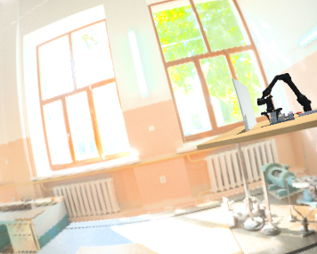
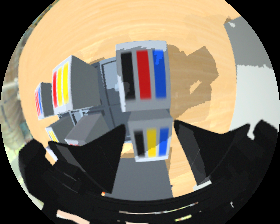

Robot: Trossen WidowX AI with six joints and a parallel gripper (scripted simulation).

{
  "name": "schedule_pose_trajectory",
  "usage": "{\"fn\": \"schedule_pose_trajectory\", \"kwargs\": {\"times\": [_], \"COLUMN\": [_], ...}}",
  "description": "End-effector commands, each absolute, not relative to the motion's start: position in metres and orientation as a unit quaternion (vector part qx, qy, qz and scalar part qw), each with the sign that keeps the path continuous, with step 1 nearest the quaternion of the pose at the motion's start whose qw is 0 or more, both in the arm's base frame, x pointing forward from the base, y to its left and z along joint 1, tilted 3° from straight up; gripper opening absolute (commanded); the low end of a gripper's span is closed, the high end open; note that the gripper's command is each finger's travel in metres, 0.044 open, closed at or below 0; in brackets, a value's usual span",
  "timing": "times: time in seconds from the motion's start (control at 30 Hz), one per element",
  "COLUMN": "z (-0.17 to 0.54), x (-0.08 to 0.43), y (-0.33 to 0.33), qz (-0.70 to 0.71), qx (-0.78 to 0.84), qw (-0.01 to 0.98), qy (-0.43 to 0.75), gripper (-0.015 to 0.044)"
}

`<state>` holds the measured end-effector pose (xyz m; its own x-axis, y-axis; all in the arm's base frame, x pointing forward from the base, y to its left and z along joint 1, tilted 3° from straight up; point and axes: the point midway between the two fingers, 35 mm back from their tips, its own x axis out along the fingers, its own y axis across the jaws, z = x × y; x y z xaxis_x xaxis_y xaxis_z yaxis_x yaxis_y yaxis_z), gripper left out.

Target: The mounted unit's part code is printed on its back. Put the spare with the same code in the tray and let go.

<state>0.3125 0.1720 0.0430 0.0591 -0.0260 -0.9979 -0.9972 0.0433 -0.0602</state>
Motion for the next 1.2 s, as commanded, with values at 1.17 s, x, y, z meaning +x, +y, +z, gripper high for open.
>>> {"fn": "schedule_pose_trajectory", "kwargs": {"times": [1.17], "z": [0.043], "x": [0.3125], "y": [0.172], "qz": [0.468], "qx": [-0.51], "qw": [0.519], "qy": [0.502], "gripper": [0.0096]}}
